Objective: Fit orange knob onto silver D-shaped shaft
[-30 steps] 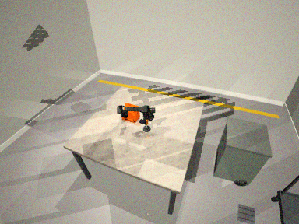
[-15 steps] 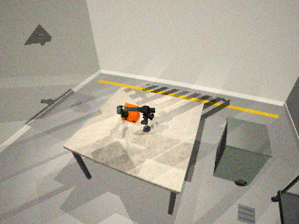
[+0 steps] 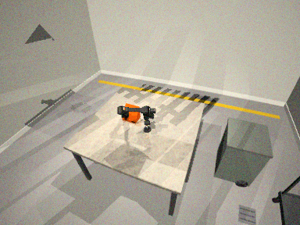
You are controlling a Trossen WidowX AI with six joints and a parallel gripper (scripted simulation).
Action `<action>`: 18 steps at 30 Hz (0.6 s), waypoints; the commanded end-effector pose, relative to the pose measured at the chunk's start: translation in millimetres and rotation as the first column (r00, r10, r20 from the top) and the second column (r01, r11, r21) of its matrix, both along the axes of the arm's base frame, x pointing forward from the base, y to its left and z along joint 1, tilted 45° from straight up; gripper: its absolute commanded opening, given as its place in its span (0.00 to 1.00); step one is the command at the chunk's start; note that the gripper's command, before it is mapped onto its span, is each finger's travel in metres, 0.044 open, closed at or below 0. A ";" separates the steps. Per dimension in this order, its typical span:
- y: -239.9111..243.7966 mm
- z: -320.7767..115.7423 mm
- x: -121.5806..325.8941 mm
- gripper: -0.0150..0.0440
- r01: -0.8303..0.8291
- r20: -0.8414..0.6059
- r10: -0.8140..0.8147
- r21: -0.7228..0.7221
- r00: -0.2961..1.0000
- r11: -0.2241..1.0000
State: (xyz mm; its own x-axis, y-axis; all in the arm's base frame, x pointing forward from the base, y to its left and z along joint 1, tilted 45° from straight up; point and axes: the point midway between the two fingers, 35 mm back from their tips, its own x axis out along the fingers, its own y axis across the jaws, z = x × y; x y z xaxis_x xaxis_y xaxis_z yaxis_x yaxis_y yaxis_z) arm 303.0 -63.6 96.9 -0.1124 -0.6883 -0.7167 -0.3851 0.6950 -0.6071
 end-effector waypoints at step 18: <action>-1.0 1.4 -0.1 0.25 -0.360 -0.342 0.380 0.123 0.859 0.925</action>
